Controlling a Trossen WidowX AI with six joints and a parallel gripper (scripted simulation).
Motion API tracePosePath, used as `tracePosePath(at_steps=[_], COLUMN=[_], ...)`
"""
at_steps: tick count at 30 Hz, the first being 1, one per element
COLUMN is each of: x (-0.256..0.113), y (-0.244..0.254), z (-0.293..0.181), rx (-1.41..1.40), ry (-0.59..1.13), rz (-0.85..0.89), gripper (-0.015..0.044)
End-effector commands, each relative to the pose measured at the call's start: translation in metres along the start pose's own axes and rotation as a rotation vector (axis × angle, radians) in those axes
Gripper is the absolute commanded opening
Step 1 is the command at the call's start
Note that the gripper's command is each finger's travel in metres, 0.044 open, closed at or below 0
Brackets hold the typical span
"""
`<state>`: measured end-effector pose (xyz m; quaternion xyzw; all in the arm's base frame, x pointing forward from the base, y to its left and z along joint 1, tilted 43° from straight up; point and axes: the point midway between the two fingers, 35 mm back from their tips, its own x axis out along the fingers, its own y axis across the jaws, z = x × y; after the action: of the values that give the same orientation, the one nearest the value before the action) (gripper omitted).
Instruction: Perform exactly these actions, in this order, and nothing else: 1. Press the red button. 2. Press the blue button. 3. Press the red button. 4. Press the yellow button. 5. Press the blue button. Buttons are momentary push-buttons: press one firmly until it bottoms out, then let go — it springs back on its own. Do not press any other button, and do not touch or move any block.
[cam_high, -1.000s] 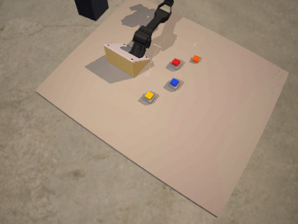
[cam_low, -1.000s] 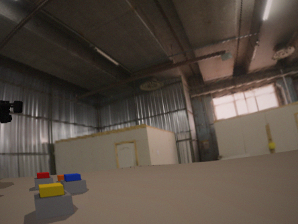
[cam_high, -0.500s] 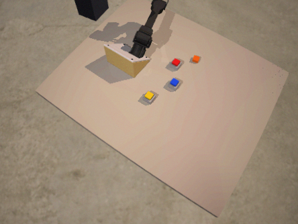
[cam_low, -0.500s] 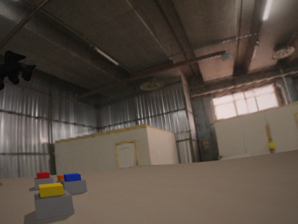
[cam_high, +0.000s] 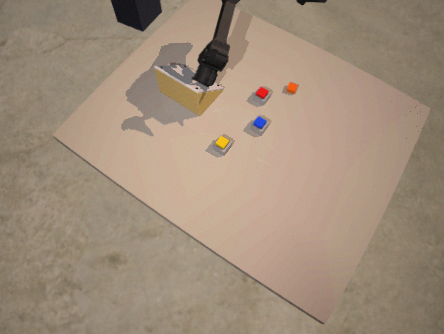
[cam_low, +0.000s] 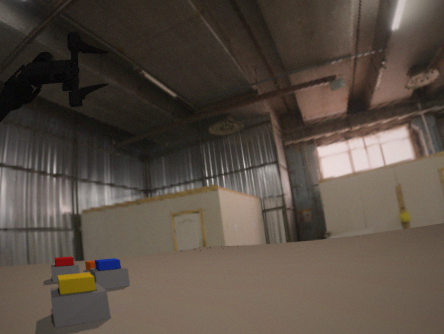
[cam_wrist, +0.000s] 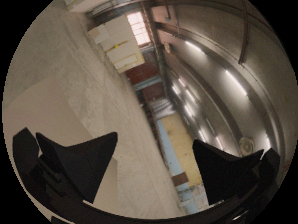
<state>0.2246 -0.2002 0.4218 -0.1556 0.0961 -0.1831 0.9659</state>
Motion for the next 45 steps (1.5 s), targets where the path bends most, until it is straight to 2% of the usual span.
tracePosePath(at_steps=[1, 4, 7, 11, 15, 23, 30, 37, 45], x=[0.026, 0.033, 0.024, -0.015, -0.066, -0.068, -0.072, -0.072, -0.072], y=[0.040, 0.084, 0.133, 0.197, 0.239, 0.240, 0.292, 0.294, 0.294], z=[-0.062, -0.114, -0.160, -0.205, -0.221, -0.221, -0.249, -0.250, -0.250], rx=[0.128, 0.239, 0.345, 0.475, 0.576, 0.580, 0.580, 0.581, 0.581], ry=[0.204, 0.405, 0.630, 0.961, 1.277, 1.290, 1.288, 1.288, 1.288], rz=[0.191, 0.366, 0.556, 0.819, 1.042, 1.050, 1.051, 1.052, 1.052], gripper=[0.0400, 0.0400, 0.0400, 0.0400, 0.0400, 0.0400, 0.0216, 0.0032, 0.0020])
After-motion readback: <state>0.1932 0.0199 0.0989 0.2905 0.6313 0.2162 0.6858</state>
